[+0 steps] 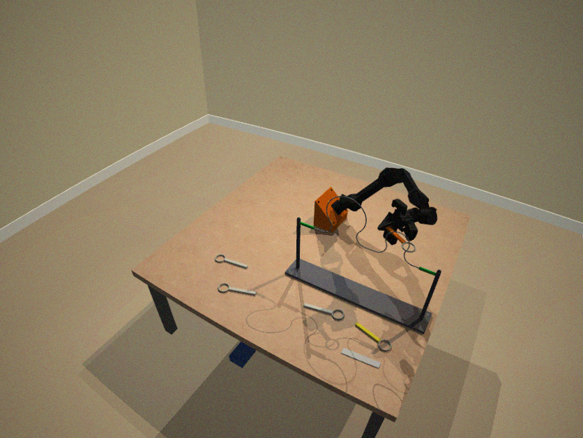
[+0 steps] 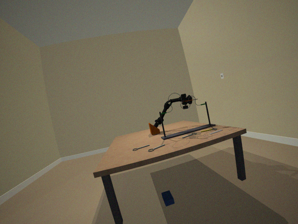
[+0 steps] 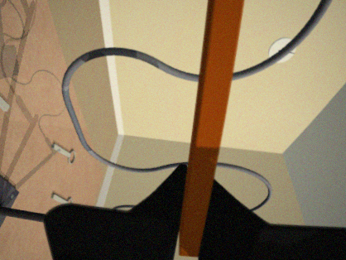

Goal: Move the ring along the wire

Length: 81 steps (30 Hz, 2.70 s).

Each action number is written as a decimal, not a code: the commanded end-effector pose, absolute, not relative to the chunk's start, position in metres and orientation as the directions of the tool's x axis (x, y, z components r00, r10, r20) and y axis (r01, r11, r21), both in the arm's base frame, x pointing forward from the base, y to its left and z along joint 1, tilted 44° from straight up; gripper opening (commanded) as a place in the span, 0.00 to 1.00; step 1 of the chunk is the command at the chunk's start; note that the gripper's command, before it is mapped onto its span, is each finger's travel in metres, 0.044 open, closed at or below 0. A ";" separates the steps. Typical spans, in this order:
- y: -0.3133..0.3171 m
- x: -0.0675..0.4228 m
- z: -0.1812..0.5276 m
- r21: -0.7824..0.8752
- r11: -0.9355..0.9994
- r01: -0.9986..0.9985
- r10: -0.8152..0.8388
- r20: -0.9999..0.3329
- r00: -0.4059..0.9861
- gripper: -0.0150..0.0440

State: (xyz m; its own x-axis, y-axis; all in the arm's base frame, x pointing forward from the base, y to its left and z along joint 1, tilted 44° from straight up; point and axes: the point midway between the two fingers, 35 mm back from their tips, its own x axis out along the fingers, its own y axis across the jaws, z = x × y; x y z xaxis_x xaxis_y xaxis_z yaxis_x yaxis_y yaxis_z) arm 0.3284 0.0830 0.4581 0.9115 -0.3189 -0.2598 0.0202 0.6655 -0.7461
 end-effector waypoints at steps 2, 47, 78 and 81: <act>0.087 0.329 0.455 -0.682 0.731 0.011 -0.287 -0.293 0.912 0.00; 0.151 0.325 0.438 0.244 0.967 -0.069 0.170 -0.424 0.890 0.00; 0.191 0.321 0.465 0.807 0.585 -0.083 0.450 -0.238 0.861 0.00; 0.193 0.321 0.469 0.844 0.529 -0.082 0.469 -0.210 0.858 0.00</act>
